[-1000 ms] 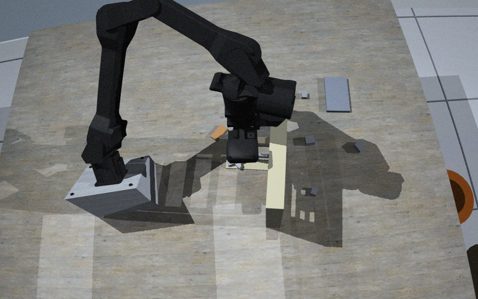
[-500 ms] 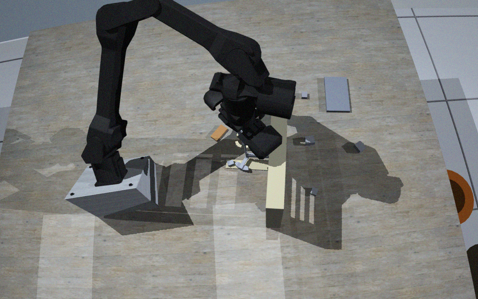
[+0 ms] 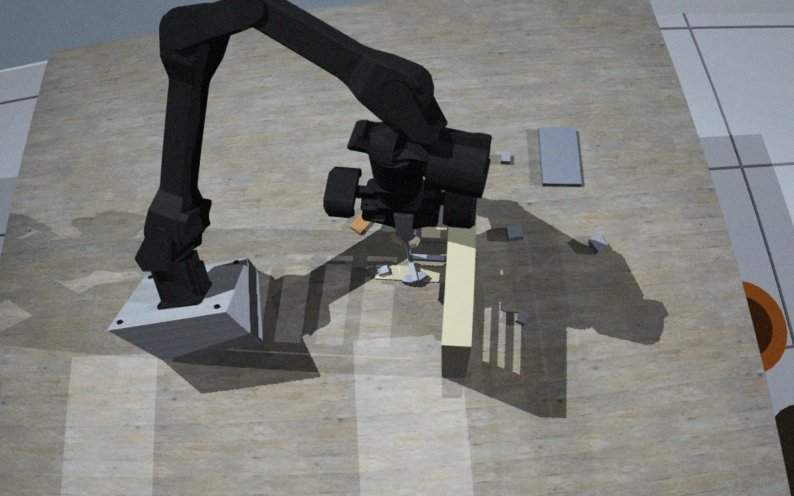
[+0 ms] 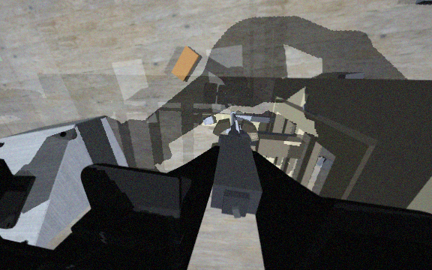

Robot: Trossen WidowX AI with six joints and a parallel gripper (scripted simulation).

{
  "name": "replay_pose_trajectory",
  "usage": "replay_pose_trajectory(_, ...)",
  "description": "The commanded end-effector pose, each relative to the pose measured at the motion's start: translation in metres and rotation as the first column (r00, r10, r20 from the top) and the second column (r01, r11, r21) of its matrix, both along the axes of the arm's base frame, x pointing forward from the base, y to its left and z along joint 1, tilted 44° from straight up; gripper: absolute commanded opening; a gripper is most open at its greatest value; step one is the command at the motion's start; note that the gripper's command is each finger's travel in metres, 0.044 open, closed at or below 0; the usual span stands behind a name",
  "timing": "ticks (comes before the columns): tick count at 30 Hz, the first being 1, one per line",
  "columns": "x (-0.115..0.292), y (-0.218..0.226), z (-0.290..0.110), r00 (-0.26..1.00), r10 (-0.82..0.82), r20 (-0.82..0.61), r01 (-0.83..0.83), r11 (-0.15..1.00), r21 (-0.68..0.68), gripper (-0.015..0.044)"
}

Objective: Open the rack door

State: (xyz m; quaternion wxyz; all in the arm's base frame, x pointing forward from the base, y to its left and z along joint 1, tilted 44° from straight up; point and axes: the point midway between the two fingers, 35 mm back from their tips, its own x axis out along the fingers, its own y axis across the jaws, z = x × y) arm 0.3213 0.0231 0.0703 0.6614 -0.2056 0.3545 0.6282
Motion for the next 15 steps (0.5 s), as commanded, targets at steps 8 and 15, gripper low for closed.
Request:
replay_pose_trajectory(8,-0.0001,0.0002,-0.001,0.923,0.278,0.265,-0.282,0.959,-0.024,0.0016)
replay_pose_trajectory(15,-0.0001,0.0002,-0.001,0.923,0.278,0.265,-0.282,0.959,-0.024,0.0016)
